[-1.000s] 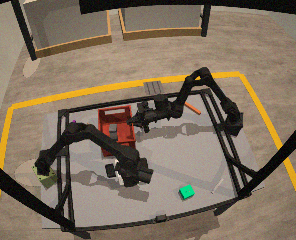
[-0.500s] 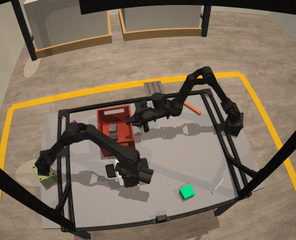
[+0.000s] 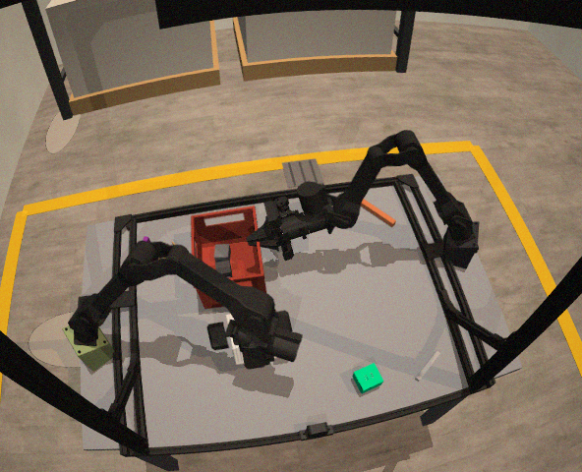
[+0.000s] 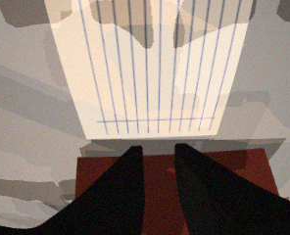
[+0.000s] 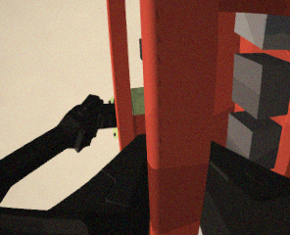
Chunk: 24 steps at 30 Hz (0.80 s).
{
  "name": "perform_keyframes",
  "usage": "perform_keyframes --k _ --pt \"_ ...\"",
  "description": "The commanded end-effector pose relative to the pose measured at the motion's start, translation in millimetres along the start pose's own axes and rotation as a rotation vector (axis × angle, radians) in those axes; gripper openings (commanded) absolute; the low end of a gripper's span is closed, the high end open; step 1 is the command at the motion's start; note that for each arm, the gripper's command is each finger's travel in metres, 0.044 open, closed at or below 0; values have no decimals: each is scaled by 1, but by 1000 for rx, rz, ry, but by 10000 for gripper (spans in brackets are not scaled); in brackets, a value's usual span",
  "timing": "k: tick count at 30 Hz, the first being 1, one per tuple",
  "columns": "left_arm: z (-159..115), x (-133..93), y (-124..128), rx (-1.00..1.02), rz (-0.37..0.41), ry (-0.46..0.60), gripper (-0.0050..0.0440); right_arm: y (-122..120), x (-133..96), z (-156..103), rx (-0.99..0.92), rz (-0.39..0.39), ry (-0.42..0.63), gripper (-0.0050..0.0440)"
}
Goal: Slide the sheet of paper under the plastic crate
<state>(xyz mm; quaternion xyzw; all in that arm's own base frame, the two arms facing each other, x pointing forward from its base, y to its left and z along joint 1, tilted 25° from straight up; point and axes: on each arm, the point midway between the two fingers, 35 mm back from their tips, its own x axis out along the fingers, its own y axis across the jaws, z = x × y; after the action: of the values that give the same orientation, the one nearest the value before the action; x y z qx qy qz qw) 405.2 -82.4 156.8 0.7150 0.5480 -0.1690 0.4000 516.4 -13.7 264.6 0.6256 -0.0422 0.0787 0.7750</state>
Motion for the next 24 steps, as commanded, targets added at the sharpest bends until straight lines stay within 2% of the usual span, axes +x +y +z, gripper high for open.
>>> perform_keyframes --k 1,24 --pt "0 0 0 5 0 4 60 14 0 1 0 27 -5 0" --pt "0 0 0 5 0 4 60 17 -1 1 0 27 -5 0"
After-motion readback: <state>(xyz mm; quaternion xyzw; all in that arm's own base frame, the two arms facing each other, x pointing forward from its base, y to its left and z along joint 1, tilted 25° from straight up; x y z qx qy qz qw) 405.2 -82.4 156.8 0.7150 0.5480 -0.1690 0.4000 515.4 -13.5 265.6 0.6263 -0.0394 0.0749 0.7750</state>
